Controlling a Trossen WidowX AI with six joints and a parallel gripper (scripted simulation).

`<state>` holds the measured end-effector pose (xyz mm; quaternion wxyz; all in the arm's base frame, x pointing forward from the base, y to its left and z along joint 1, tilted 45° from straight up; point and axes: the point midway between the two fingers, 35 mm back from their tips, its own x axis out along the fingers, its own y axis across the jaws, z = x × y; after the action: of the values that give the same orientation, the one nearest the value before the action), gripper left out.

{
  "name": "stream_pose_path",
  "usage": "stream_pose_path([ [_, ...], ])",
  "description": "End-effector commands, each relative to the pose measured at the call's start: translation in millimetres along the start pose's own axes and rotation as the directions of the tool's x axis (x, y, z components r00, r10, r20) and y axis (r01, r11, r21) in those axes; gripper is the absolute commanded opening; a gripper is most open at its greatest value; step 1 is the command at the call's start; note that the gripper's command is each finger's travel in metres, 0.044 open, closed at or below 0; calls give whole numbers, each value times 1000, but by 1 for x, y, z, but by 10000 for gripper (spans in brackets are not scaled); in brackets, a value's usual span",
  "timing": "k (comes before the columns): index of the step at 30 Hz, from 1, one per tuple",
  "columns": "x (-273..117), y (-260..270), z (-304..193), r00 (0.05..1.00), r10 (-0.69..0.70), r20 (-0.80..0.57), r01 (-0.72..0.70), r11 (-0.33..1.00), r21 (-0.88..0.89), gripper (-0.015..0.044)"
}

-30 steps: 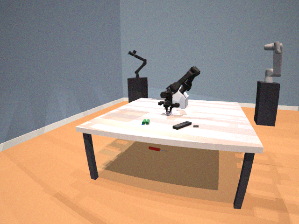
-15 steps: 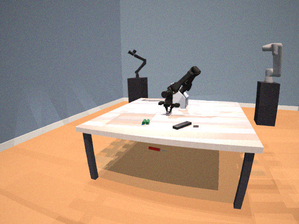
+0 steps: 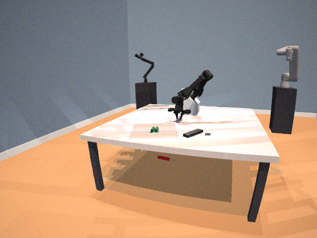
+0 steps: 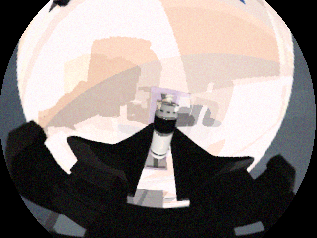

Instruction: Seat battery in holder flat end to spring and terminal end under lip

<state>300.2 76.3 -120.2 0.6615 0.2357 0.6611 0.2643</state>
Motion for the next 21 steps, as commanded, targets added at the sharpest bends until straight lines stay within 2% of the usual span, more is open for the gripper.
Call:
stream_pose_path([
  [1, 0, 0, 0, 1000, 0, 8, 1, 1000, -1, 77],
  [21, -2, 1, -12, 1000, 2, 15, -2, 1000, 0, 77],
])
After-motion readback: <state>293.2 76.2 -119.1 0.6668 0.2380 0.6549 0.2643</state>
